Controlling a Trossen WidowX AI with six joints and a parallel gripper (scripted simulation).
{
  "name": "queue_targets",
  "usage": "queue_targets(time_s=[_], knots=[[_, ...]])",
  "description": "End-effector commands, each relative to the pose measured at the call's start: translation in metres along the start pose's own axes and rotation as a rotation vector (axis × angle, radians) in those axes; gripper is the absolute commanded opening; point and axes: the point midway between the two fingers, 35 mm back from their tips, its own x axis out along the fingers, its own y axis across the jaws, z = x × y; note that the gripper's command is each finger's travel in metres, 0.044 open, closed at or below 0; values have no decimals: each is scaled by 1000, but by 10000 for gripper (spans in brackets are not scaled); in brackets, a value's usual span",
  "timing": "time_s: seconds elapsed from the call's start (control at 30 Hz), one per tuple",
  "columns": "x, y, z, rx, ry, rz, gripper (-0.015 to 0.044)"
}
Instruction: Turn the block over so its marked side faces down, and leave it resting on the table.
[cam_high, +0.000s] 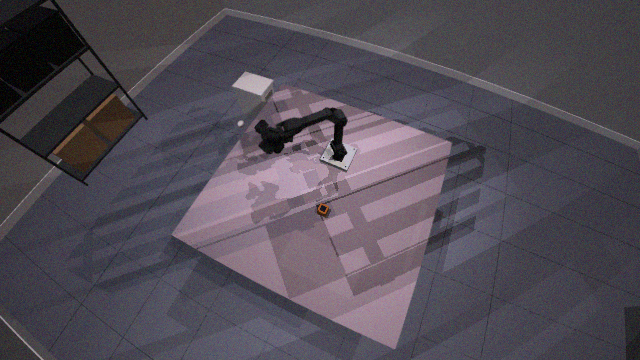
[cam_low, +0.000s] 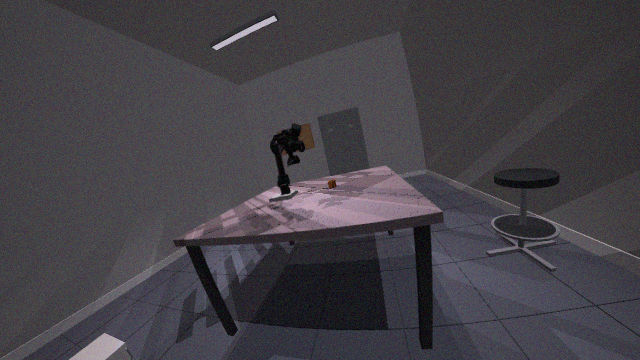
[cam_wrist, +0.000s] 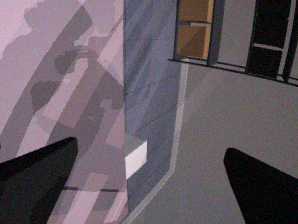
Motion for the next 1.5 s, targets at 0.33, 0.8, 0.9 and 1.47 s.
queue_targets(time_s=[0.33,0.8,0.9,1.47], knots=[[-107,167,126,4,-300,501,440],[-250,334,104,-75,-118,974,440],[-261,345,95,-84,-84,1001,440],[-240,379,98,-84,-84,1001,440]])
